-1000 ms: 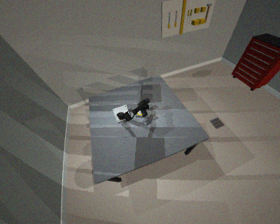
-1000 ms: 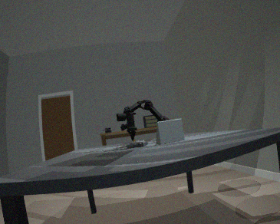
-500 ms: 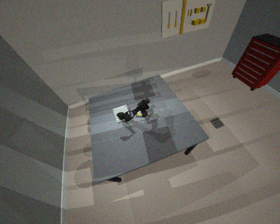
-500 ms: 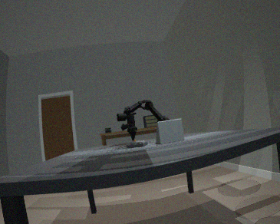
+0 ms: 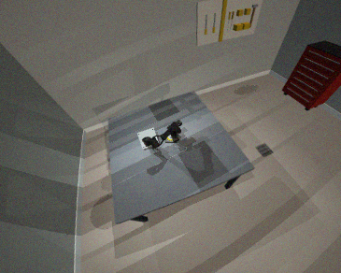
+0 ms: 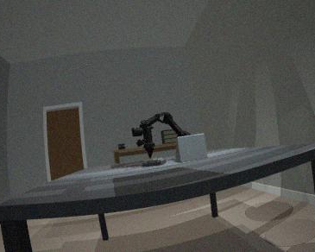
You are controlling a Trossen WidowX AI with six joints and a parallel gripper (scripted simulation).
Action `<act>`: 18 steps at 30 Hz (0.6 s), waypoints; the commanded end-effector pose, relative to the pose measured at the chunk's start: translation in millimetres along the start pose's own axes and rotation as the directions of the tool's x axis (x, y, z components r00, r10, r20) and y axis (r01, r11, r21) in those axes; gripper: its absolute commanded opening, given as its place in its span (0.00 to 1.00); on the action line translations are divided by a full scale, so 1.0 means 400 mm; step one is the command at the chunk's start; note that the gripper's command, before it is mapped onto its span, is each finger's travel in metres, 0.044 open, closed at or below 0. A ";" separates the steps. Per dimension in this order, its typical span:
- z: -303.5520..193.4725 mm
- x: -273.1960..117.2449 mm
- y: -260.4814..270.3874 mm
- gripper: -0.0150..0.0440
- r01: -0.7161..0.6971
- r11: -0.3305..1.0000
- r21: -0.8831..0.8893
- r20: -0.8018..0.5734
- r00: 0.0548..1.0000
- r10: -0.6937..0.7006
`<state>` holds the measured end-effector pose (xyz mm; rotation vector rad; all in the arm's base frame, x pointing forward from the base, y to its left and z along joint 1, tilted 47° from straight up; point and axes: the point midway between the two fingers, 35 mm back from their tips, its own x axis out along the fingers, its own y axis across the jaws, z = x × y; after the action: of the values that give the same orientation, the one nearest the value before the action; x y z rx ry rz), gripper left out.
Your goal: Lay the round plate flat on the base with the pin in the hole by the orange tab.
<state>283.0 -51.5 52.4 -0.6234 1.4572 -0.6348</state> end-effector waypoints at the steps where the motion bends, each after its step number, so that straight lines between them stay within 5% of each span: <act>1: -0.016 0.010 -0.005 0.25 0.007 1.000 -0.012 -0.021 1.000 -0.007; 18: -0.022 0.010 -0.006 0.25 0.007 1.000 -0.012 -0.021 1.000 -0.007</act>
<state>280.6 -52.0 52.8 -0.6234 1.4568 -0.6349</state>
